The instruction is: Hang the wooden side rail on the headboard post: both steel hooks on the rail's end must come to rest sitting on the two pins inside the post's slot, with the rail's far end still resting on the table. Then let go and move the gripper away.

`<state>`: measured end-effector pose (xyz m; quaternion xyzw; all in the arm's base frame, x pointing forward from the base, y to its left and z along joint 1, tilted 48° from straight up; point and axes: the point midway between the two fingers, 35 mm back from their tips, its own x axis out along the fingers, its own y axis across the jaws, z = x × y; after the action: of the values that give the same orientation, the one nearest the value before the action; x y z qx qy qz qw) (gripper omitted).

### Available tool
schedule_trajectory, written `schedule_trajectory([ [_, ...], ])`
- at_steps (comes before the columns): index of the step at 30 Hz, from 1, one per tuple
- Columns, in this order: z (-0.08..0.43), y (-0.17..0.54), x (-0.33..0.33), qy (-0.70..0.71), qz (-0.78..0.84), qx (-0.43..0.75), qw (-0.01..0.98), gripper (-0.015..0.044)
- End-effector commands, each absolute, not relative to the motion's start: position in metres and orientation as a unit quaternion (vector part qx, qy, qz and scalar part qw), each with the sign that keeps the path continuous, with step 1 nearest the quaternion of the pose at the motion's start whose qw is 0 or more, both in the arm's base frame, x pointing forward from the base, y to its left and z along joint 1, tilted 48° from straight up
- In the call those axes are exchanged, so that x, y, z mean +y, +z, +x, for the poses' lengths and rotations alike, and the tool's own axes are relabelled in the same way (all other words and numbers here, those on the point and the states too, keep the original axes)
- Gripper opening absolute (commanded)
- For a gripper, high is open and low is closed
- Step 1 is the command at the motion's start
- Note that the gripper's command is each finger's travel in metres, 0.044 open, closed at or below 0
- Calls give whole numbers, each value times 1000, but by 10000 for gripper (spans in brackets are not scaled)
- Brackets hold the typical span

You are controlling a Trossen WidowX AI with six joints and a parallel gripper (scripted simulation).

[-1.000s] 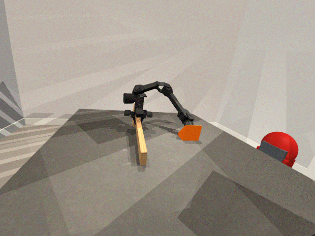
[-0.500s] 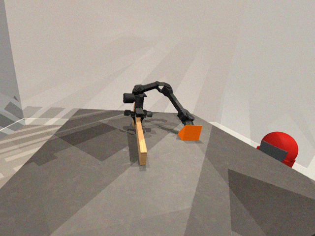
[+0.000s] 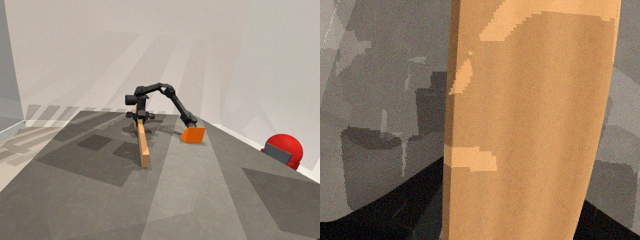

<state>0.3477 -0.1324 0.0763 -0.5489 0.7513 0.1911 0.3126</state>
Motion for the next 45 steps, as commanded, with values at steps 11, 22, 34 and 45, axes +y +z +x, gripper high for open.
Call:
schedule_trajectory([
  [11, 351, 82, -132, 186, -554, 747, 316, 0],
  [22, 351, 83, -133, 186, -554, 747, 316, 0],
  [34, 350, 84, -134, 186, -554, 747, 316, 0],
  [45, 351, 85, -135, 186, -554, 747, 316, 0],
])
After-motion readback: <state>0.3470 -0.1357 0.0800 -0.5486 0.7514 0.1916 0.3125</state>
